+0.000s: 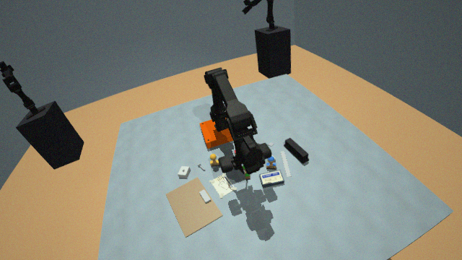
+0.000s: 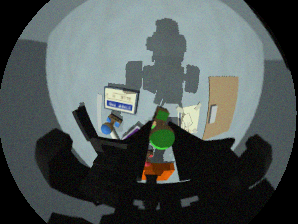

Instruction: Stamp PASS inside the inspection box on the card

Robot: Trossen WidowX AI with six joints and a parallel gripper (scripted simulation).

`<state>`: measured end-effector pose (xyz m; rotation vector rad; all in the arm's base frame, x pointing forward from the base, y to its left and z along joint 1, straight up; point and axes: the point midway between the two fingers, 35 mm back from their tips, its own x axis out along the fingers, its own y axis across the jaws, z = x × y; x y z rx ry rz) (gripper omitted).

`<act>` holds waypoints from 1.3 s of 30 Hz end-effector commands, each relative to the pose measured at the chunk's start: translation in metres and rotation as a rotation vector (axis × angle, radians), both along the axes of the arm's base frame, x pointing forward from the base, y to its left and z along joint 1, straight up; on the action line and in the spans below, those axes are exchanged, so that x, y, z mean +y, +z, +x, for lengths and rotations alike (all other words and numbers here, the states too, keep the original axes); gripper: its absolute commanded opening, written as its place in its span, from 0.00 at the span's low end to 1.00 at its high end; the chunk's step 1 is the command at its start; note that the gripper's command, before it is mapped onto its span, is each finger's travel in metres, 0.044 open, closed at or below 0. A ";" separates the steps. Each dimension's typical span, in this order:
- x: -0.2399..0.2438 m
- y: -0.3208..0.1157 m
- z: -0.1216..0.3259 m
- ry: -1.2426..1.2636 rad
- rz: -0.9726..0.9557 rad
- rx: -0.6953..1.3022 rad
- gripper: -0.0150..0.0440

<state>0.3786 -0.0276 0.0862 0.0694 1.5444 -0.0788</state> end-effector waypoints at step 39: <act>0.057 0.013 -0.071 -0.003 0.001 -0.001 0.25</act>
